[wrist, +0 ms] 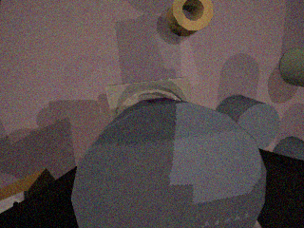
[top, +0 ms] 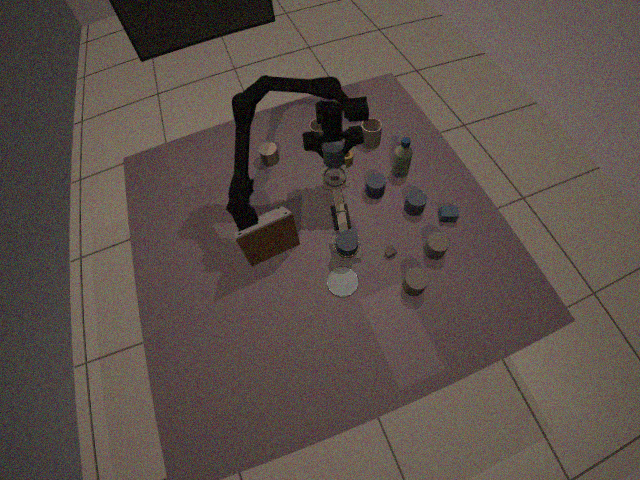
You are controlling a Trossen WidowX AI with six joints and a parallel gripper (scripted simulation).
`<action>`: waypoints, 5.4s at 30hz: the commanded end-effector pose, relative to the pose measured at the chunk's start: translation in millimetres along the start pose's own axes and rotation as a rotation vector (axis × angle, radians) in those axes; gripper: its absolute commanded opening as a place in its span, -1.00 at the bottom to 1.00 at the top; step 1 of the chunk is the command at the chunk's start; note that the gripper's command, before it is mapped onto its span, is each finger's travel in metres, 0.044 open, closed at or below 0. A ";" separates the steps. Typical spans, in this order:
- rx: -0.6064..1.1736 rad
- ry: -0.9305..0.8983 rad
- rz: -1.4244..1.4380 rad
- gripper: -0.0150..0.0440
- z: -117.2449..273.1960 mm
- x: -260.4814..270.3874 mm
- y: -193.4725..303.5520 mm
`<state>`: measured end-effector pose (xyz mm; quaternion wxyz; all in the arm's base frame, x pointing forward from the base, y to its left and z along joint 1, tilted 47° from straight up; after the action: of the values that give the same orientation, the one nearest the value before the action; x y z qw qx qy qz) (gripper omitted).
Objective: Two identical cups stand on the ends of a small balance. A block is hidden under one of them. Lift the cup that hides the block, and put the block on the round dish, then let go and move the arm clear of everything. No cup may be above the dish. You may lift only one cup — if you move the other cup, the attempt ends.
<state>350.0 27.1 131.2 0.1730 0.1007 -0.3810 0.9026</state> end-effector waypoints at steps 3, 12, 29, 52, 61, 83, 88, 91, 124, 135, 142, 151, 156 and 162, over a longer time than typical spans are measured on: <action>-0.001 0.001 -0.001 -0.49 -0.1 -0.3 0.0; -0.001 0.001 -0.001 -0.49 -0.1 -0.3 0.0; 0.024 0.014 -0.003 -0.49 -38.4 52.3 -40.0; -0.007 -0.001 0.004 -0.49 -100.3 154.6 -67.1; -0.009 -0.002 0.004 -0.49 -131.6 155.5 -67.4; -0.019 -0.002 0.016 -0.05 -144.8 156.9 -70.4; -0.019 -0.002 0.016 0.40 -144.8 156.9 -70.4; -0.019 -0.002 0.016 0.67 -144.8 156.9 -70.4; 0.003 0.009 -0.081 0.39 -41.8 4.3 6.8; 0.000 0.005 -0.082 0.39 -54.6 -1.5 12.8; 0.000 0.005 -0.082 0.39 -61.9 -1.8 12.7; -0.001 0.005 -0.082 0.39 -76.4 -2.0 12.6; -0.001 0.005 -0.082 0.39 -84.5 -1.8 12.5; -0.002 0.004 -0.082 0.39 -91.6 -1.4 12.5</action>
<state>343.4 81.4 63.7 0.2077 0.1086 -0.3760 0.8965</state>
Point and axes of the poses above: the point midway between the two fingers, 35 mm back from their tips, its own z axis back along the fingers, its own x axis across the jaws, y = z × x, the point moved 1 cm from there along z, back along the fingers, and after that the axes turned 8 degrees about -z, right-handed, at the moved point
